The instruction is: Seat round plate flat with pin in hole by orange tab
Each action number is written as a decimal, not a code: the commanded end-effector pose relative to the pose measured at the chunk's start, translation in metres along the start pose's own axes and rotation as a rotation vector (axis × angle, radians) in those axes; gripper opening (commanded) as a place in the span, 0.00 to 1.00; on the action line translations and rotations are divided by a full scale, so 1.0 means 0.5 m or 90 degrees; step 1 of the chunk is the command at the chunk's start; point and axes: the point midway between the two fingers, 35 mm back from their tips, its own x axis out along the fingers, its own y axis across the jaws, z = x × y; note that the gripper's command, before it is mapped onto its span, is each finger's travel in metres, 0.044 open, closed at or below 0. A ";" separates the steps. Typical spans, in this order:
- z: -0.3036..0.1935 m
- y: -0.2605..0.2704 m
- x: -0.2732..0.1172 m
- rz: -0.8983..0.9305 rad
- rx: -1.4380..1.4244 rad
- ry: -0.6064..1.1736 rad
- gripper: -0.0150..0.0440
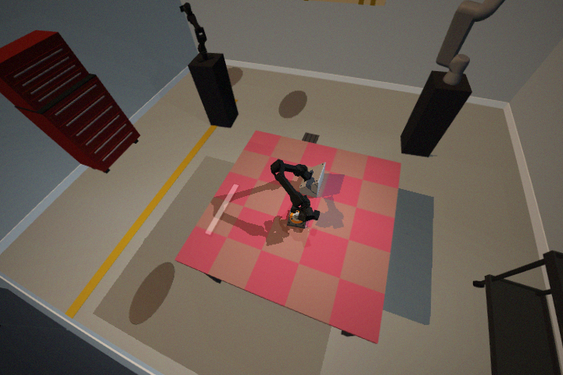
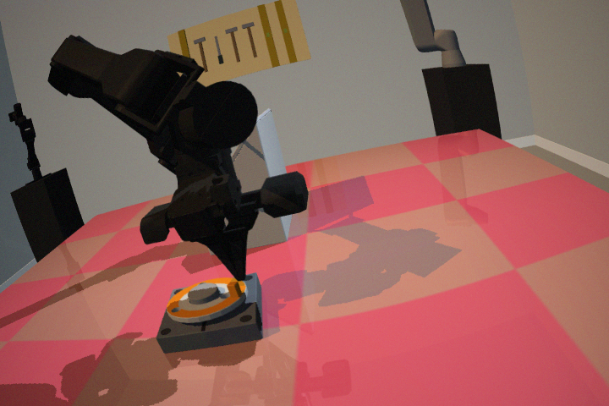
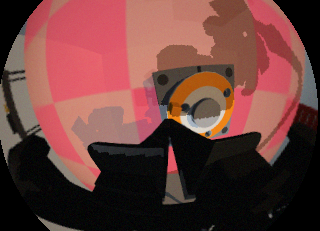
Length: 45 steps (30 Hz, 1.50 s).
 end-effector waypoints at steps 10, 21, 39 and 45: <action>0.025 -0.001 0.009 -0.005 -0.006 0.002 0.25; 0.052 -0.010 0.009 -0.006 -0.005 0.002 0.25; 0.088 -0.038 0.007 -0.006 -0.005 0.002 0.25; 0.094 -0.046 0.007 -0.006 -0.005 0.002 0.25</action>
